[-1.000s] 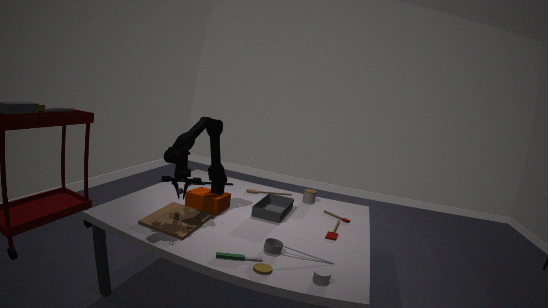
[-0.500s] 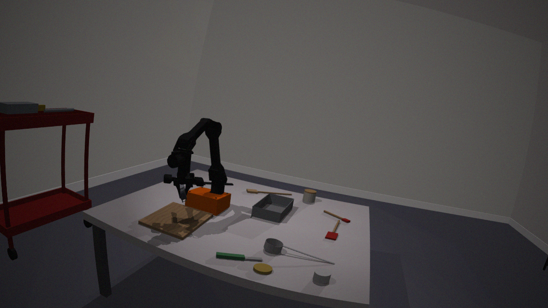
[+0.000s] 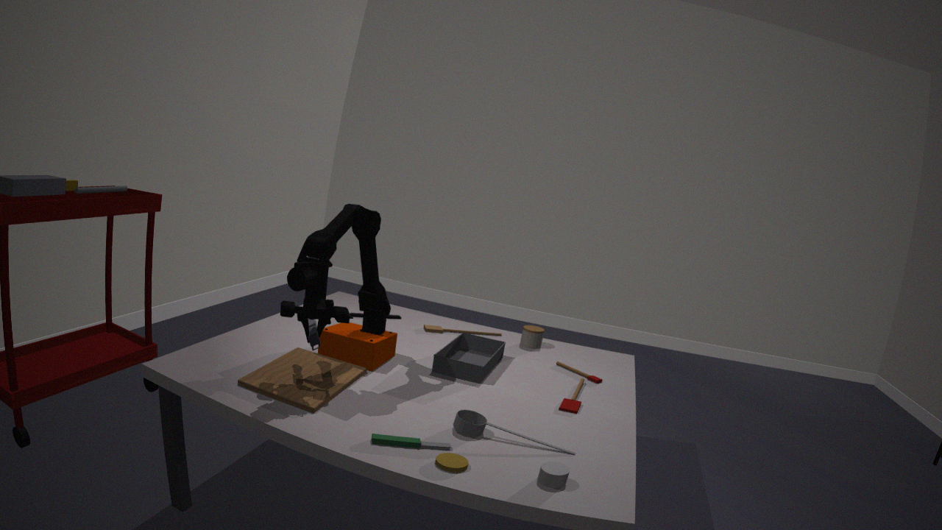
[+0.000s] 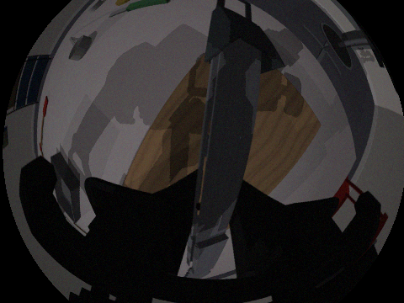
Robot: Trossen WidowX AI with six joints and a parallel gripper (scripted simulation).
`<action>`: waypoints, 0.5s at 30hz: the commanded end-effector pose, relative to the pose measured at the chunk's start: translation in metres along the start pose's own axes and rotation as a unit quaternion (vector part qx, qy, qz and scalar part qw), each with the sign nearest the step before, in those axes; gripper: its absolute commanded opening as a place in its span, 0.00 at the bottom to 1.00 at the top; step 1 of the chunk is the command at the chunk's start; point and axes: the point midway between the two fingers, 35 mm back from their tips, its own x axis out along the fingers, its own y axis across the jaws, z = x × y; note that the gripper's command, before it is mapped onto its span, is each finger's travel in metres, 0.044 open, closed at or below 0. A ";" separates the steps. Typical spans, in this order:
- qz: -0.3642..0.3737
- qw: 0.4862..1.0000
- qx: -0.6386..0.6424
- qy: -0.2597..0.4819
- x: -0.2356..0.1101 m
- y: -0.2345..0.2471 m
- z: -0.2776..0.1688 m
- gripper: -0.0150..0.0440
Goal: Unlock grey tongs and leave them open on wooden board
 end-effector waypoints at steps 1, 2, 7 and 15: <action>-0.003 1.000 -0.001 0.001 0.006 -0.001 0.000 0.00; -0.003 1.000 -0.001 0.001 0.008 -0.001 0.000 0.00; -0.003 1.000 -0.001 0.001 0.016 -0.001 0.000 0.00; -0.002 1.000 -0.001 0.001 0.029 -0.002 0.001 0.00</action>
